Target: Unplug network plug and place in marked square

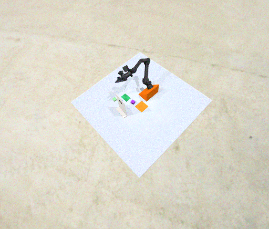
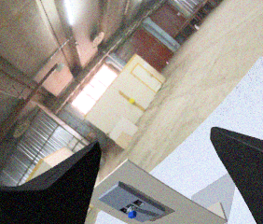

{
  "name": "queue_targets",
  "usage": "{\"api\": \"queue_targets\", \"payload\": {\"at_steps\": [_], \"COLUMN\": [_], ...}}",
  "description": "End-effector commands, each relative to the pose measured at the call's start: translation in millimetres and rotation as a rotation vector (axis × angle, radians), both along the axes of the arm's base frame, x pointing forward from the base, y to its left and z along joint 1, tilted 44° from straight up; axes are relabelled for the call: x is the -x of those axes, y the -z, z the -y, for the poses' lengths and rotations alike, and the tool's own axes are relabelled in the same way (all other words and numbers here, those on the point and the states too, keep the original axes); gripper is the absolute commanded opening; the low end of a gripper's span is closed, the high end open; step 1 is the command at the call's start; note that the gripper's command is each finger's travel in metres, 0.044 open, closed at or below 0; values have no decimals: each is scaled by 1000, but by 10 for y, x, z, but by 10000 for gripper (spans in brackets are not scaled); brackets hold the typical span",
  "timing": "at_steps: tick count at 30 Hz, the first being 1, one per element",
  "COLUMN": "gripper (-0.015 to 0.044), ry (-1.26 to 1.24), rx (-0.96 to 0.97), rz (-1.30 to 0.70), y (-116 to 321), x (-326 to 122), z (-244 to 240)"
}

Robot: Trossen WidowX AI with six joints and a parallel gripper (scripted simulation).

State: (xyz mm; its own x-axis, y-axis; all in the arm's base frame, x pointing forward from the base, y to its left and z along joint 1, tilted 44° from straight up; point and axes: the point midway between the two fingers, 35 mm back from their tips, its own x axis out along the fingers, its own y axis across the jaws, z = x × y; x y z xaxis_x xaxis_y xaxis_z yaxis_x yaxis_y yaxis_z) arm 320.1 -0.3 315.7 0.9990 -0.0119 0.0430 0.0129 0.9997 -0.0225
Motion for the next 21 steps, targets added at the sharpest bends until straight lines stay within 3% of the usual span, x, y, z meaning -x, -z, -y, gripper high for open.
{"api": "queue_targets", "payload": {"at_steps": [1, 9, 21], "gripper": [374, 164, 156], "ry": [0, -18, -38], "rx": [-2, -156, -429], "rz": [-1, -41, -88], "y": [6, 400, 1139], "x": [-2, -96, -131], "z": [-1, -99, -336]}}
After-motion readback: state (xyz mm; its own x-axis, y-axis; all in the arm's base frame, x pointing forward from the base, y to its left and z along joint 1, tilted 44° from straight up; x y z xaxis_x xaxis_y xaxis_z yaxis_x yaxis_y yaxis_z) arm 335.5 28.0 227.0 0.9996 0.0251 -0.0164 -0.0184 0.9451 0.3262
